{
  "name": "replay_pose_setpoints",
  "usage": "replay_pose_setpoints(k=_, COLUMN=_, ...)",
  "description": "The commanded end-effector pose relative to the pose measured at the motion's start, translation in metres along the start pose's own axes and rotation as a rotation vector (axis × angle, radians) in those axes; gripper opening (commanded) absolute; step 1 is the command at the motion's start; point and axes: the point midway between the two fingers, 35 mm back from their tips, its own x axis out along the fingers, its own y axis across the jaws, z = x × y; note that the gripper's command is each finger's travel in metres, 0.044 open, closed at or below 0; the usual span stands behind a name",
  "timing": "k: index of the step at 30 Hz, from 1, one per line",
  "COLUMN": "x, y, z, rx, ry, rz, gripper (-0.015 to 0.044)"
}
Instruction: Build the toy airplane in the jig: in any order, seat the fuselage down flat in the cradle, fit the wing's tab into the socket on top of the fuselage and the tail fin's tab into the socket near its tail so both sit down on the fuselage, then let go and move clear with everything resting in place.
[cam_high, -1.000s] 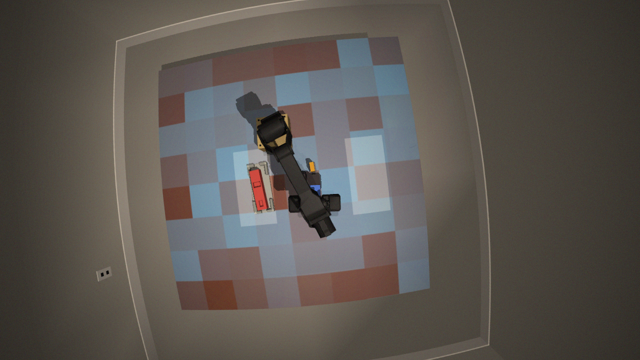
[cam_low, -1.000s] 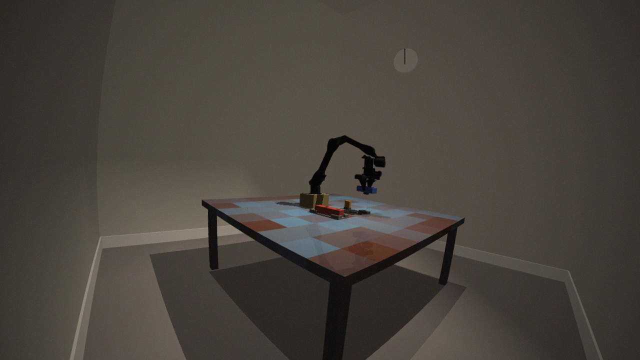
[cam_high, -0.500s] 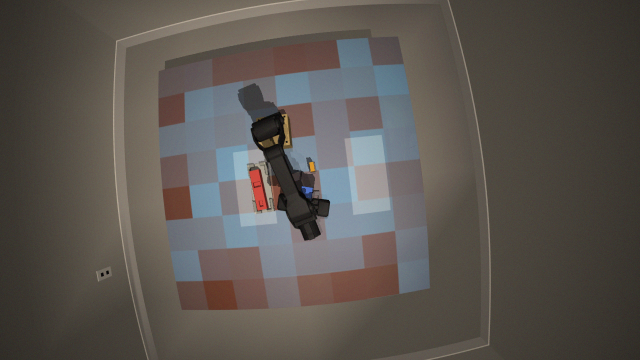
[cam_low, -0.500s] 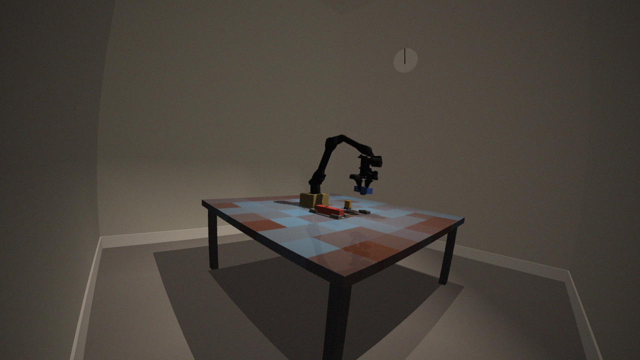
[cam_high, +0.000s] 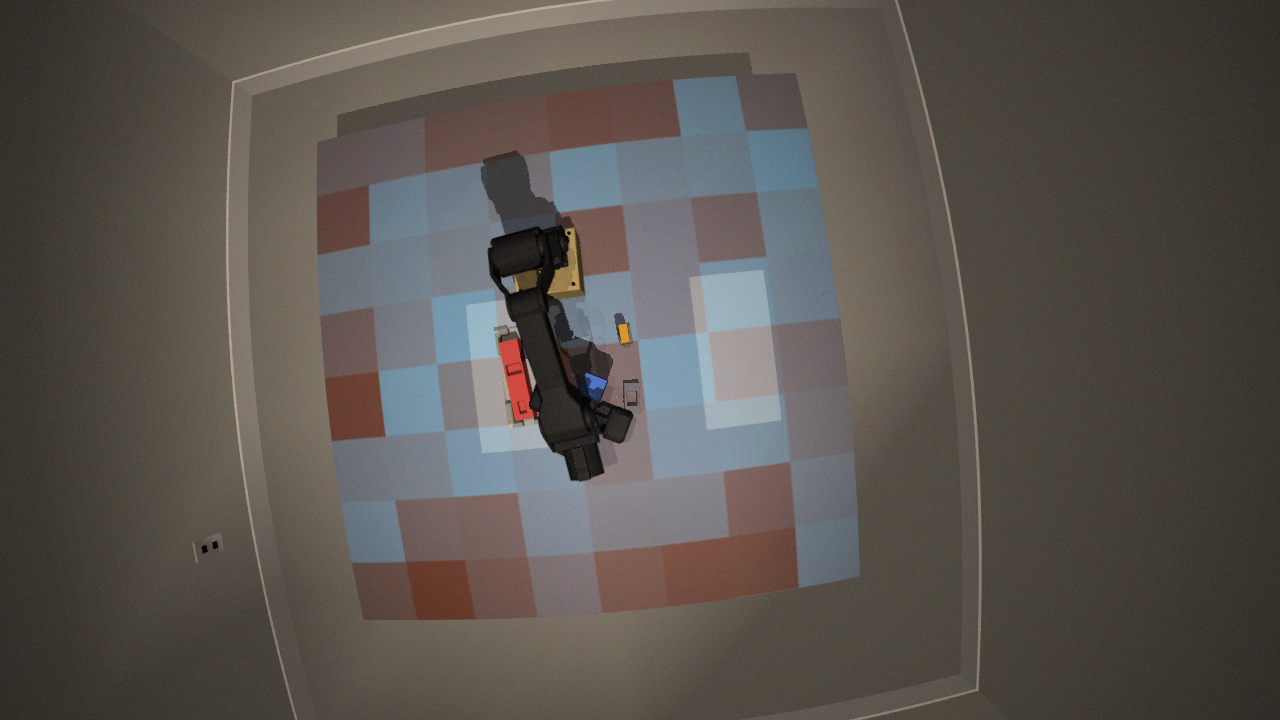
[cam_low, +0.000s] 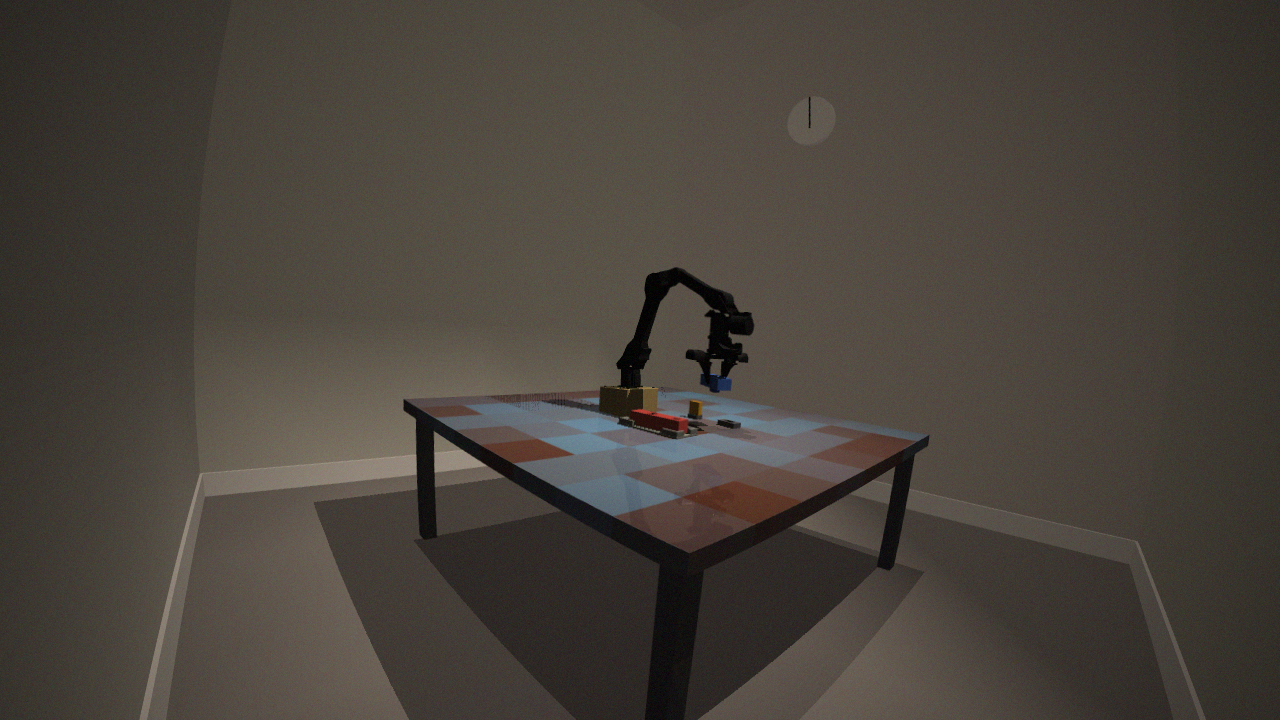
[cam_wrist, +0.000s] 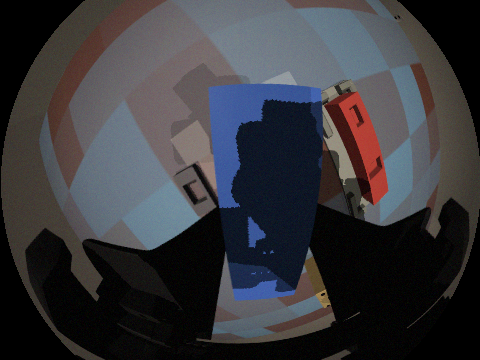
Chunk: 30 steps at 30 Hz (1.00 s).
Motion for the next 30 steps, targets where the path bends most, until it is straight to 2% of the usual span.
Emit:
replay_pose_setpoints(k=1, x=-0.001, y=-0.01, z=0.003, rx=0.05, ry=-0.01, rz=0.001, gripper=0.0)
replay_pose_setpoints(k=30, x=0.014, y=-0.103, z=0.014, rx=0.5, ry=-0.014, rz=-0.006, gripper=0.0)
